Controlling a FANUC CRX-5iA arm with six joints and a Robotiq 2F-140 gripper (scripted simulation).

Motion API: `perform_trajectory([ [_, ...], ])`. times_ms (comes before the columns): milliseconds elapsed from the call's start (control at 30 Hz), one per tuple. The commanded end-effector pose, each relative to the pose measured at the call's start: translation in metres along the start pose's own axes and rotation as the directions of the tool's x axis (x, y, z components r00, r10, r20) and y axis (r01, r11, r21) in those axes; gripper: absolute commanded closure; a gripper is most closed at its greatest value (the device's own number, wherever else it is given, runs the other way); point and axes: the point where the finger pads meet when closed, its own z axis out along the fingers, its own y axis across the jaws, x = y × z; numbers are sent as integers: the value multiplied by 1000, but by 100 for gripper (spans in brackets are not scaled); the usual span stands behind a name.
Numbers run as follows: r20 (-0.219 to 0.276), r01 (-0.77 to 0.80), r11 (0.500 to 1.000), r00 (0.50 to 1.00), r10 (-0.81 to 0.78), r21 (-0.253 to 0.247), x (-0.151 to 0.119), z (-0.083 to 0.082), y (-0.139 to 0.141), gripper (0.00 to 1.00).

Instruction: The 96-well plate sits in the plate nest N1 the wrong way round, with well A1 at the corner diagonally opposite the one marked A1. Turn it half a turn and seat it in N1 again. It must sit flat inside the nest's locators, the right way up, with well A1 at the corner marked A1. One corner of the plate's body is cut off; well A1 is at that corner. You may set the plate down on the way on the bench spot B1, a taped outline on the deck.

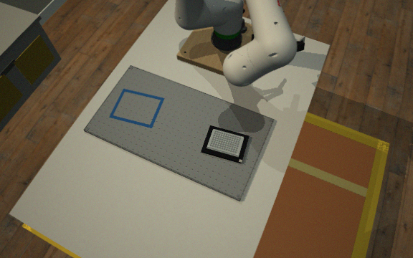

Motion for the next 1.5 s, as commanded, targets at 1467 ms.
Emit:
perform_trajectory([
  [1467,-282,357,915,873,-399,-188,110,-50,26,0],
])
